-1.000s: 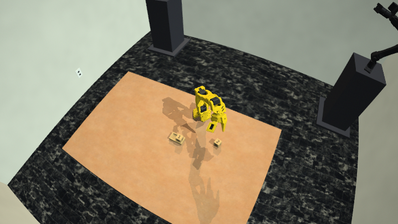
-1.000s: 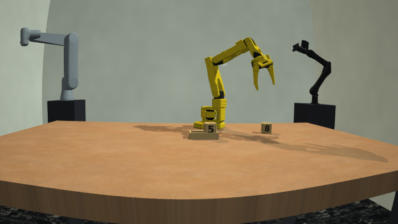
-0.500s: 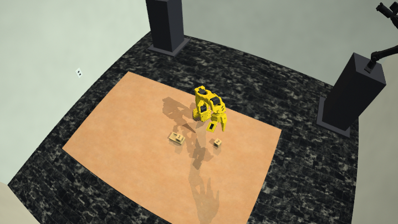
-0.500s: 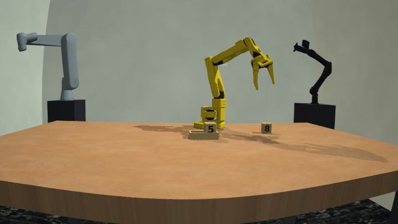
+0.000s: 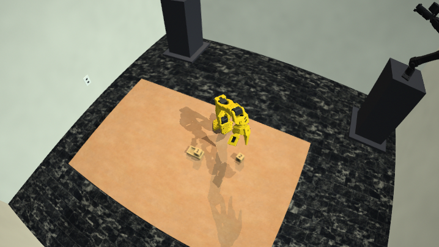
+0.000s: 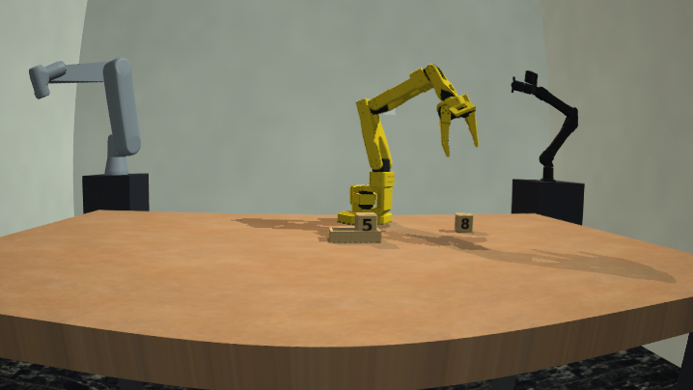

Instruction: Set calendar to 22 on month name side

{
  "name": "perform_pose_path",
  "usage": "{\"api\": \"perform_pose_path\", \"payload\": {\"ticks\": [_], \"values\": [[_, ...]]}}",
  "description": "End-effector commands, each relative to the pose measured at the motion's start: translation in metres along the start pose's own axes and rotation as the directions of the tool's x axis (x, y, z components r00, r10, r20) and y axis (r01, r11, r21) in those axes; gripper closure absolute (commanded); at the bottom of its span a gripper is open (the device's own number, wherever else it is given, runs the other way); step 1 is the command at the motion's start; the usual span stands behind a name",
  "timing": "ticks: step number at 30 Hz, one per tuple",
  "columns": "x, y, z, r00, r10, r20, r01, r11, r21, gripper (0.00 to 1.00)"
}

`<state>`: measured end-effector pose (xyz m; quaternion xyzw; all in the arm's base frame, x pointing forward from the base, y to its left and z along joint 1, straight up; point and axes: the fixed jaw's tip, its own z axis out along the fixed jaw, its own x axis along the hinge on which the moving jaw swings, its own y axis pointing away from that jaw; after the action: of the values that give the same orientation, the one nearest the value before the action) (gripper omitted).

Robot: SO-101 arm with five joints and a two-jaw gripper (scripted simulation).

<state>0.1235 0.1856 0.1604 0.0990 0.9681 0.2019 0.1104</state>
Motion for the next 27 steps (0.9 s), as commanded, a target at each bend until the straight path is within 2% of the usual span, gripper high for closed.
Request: {"api": "perform_pose_path", "payload": {"ticks": [1,14,27], "values": [[-0.0012,0.0064,-0.0129,0.999,-0.035,0.026,0.037,0.997,-0.065,0.65],[-0.0008,0.0061,-0.0125,0.987,-0.156,0.035,0.158,0.986,-0.061,0.65],[-0.0002,0.0053,-0.0119,0.938,-0.344,0.048,0.346,0.937,-0.051,0.65]]}}
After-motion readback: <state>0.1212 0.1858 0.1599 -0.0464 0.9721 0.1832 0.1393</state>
